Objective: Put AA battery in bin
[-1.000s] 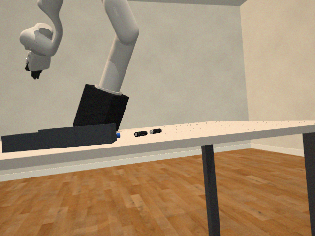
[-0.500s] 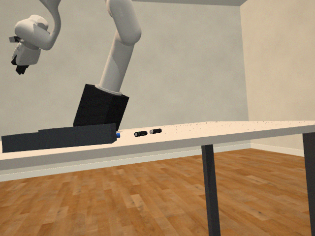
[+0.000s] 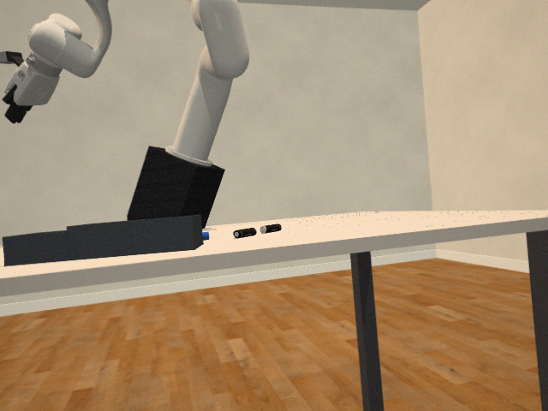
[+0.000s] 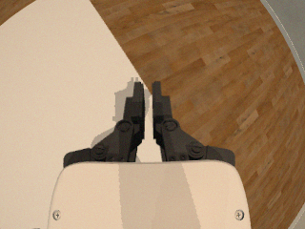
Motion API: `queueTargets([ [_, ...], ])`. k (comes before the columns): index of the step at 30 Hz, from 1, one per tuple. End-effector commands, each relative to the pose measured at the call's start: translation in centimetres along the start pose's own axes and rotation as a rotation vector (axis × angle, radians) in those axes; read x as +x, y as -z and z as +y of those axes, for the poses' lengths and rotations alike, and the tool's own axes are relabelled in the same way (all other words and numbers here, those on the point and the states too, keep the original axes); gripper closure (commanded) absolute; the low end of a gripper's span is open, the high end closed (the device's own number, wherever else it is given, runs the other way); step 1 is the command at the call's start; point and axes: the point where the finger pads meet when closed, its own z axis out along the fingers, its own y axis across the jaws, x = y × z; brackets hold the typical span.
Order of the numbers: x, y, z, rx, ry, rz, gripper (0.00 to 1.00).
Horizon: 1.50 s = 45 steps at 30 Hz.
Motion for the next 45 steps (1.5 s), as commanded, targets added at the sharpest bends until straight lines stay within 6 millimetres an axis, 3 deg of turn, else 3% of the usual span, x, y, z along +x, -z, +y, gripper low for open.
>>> queueTargets([
  [1, 0.5, 1.5, -3.6, 0.076, 0.055, 0.021, 0.93],
  [6, 0.5, 1.9, -4.6, 0.076, 0.055, 0.021, 0.93],
  [9, 0.2, 3.1, -6.9, 0.187, 0.156, 0.024, 0.93],
  [13, -0.2, 4.6, -9.8, 0.198, 0.166, 0.024, 0.93],
  [20, -0.6, 5.6, -11.5, 0.269, 0.237, 0.022, 0.93],
  [25, -1.6, 7.8, -15.0, 0.314, 0.283, 0.020, 0.93],
  [28, -1.7, 7.9, -15.3, 0.315, 0.283, 0.020, 0.93],
  [31, -2.7, 9.3, -17.1, 0.415, 0.394, 0.011, 0.93],
  [35, -3.9, 11.2, -19.6, 0.425, 0.405, 0.010, 0.93],
  [38, -4.1, 11.4, -19.8, 0.425, 0.405, 0.010, 0.93],
  [41, -5.3, 12.9, -21.4, 0.519, 0.521, -0.004, 0.93],
  [45, -6.9, 14.9, -23.5, 0.529, 0.532, -0.005, 0.93],
])
